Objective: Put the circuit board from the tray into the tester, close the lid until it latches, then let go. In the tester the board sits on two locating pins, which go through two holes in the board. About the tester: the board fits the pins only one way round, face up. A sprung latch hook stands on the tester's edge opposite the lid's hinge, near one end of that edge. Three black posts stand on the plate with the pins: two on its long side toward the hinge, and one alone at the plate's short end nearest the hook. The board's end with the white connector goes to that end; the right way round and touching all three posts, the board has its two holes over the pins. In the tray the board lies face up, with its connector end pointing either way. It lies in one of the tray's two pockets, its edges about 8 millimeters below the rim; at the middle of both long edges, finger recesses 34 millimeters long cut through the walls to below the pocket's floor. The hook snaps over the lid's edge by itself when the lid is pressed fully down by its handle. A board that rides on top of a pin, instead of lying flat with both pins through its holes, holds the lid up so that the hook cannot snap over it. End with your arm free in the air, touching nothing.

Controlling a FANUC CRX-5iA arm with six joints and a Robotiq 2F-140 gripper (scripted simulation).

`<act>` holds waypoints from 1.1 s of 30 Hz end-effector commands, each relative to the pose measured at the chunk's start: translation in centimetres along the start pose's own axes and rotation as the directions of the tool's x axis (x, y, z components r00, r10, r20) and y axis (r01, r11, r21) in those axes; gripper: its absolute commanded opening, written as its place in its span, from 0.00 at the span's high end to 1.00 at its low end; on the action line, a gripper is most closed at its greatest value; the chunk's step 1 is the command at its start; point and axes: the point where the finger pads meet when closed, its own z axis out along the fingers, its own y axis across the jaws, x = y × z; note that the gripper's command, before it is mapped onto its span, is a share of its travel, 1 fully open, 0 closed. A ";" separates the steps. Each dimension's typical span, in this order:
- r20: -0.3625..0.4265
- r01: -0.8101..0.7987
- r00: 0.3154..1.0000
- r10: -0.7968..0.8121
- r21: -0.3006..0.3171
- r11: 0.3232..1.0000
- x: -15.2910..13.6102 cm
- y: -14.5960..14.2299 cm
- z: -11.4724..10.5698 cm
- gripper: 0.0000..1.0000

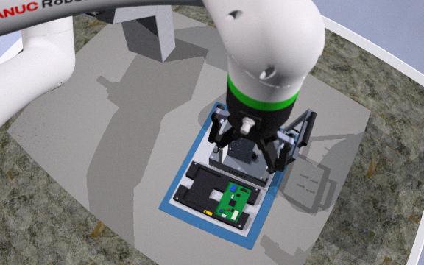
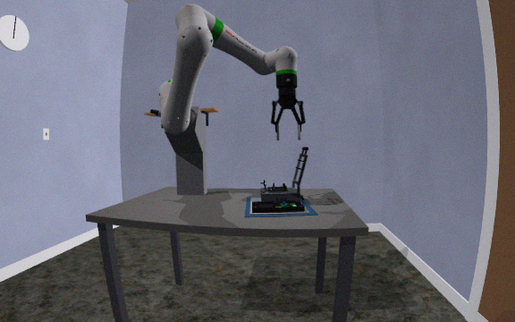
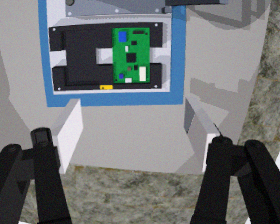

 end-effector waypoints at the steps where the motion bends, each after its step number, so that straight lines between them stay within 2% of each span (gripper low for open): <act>1: 0.000 0.001 1.000 -0.001 0.000 1.000 0.0 0.0 0.0 0.42; 7: 0.000 0.039 0.999 -0.039 0.001 0.999 0.0 0.0 0.0 0.42; 16: -0.004 0.203 0.979 -0.203 0.008 0.979 0.0 0.0 0.0 0.42; 24: -0.008 0.454 0.891 -0.454 0.010 0.891 0.0 0.0 0.0 0.42; 30: -0.010 0.604 0.797 -0.603 0.008 0.797 0.0 0.0 0.0 0.42; 32: -0.010 0.604 0.797 -0.603 0.008 0.797 0.0 0.0 0.0 0.42; 33: -0.010 0.645 0.765 -0.645 0.008 0.764 0.0 0.0 0.0 0.42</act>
